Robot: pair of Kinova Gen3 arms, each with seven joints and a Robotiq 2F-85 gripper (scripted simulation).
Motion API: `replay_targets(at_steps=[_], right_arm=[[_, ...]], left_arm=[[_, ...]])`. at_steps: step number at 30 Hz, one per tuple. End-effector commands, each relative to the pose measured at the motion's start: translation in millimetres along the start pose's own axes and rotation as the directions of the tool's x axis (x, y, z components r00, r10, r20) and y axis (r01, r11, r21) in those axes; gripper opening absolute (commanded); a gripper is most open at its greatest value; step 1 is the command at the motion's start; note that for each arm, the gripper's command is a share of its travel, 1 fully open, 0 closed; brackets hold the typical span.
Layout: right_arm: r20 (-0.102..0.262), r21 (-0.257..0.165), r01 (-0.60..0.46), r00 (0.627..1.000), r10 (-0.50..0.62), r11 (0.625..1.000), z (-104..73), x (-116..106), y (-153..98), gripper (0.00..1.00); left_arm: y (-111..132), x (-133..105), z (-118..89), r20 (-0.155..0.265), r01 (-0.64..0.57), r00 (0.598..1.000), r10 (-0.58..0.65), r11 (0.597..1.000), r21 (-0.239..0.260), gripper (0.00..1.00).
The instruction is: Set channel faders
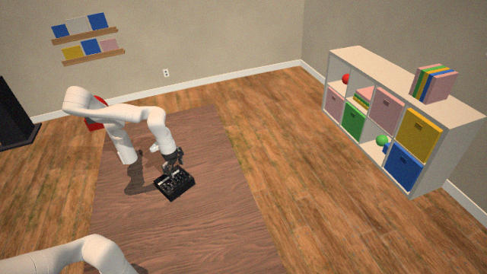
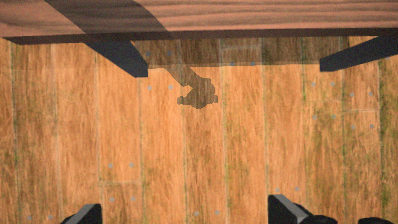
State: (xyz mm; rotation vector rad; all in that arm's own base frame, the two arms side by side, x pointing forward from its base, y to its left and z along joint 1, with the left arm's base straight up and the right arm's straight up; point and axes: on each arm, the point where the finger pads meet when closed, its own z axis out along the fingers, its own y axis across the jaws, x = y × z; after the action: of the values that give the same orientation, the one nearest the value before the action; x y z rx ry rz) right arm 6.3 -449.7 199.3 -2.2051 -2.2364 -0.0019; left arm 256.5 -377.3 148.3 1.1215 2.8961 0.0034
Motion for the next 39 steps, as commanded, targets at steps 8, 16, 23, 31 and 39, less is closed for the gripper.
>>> replay_targets(at_steps=[8, 16, 23, 31, 39], right_arm=[[0.002, 0.000, 0.000, 1.000, 0.000, 1.000, -0.7, 0, 0, 1.000], [0.002, 0.000, 0.000, 1.000, 0.000, 1.000, -0.7, 0, 0, 1.000], [0.002, 0.000, 0.000, 1.000, 0.000, 1.000, -0.7, 0, 0, 1.000], [0.002, 0.000, 0.000, 1.000, 0.000, 1.000, -0.7, 0, 0, 1.000], [0.002, 0.000, 0.000, 1.000, 0.000, 1.000, -0.7, 0, 0, 1.000]], left_arm=[[5, 28, -28, -0.018, 0.348, 0.937, -0.348, 0.937, -0.004, 1.000], [9, 46, -43, -0.031, 0.553, 0.833, -0.553, 0.833, -0.007, 1.000], [9, 50, -47, -0.035, 0.597, 0.802, -0.597, 0.802, -0.008, 1.000], [9, 50, -47, -0.035, 0.602, 0.798, -0.602, 0.799, -0.008, 1.000], [9, 50, -47, -0.035, 0.602, 0.798, -0.602, 0.799, -0.008, 1.000]])
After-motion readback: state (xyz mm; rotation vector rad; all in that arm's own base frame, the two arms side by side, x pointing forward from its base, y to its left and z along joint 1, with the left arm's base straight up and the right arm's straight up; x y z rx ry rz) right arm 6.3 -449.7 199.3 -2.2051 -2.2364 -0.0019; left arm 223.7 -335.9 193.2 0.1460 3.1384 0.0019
